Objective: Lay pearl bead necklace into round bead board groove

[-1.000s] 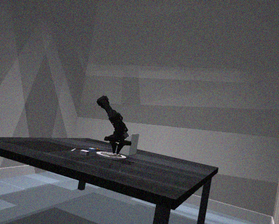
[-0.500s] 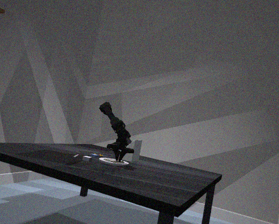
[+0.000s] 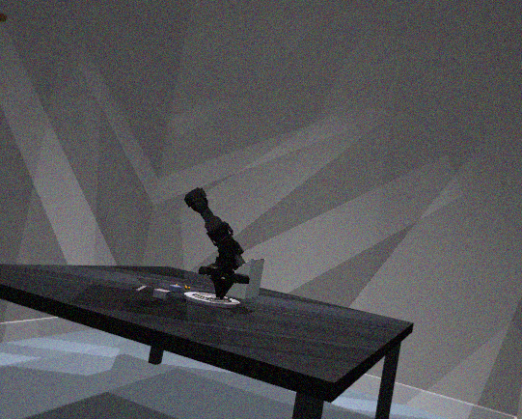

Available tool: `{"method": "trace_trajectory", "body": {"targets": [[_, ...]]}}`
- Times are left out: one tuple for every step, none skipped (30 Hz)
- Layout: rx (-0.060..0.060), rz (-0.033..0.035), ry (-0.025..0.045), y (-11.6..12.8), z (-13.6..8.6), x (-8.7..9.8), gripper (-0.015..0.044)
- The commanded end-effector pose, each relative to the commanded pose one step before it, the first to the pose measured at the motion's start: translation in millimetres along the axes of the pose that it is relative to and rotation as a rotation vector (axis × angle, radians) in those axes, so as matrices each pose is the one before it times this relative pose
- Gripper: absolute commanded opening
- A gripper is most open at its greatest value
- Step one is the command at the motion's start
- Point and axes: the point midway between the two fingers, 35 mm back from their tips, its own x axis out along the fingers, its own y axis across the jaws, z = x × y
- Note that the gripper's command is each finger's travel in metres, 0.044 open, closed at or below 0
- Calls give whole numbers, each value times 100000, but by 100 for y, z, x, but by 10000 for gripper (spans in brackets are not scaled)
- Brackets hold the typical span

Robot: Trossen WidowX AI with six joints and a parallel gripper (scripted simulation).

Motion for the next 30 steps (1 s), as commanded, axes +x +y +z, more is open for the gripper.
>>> {"method": "trace_trajectory", "body": {"targets": [[39, 14, -4, -1, 12, -5, 0], [0, 0, 0, 0, 0, 0, 0], [0, 0, 0, 0, 0, 0, 0], [0, 0, 0, 0, 0, 0, 0], [0, 0, 0, 0, 0, 0, 0], [0, 0, 0, 0, 0, 0, 0], [0, 0, 0, 0, 0, 0, 0], [0, 0, 0, 0, 0, 0, 0], [0, 0, 0, 0, 0, 0, 0], [0, 0, 0, 0, 0, 0, 0], [0, 0, 0, 0, 0, 0, 0], [0, 0, 0, 0, 0, 0, 0], [0, 0, 0, 0, 0, 0, 0], [-54, -59, 13, -12, -14, -48, 0], [-162, -177, 39, -35, -41, -143, 0], [-243, -268, 55, -55, -63, -215, 0], [-161, -181, 35, -38, -42, -143, 0], [-54, -61, 11, -13, -14, -48, 0], [0, 0, 0, 0, 0, 0, 0], [-2, -1, 1, -43, -29, -4, 0], [-6, -3, 4, -128, -88, -11, 0], [-9, -5, 7, -212, -149, -18, 0], [-11, -7, 9, -259, -185, -20, 0], [-11, -7, 9, -258, -188, -18, 0], [-11, -7, 9, -256, -191, -16, 0], [-11, -7, 9, -255, -194, -15, 0], [-11, -7, 9, -253, -197, -13, 0], [-11, -8, 9, -252, -199, -11, 0], [-11, -8, 9, -250, -202, -9, 0], [-11, -8, 9, -248, -205, -7, 0]]}}
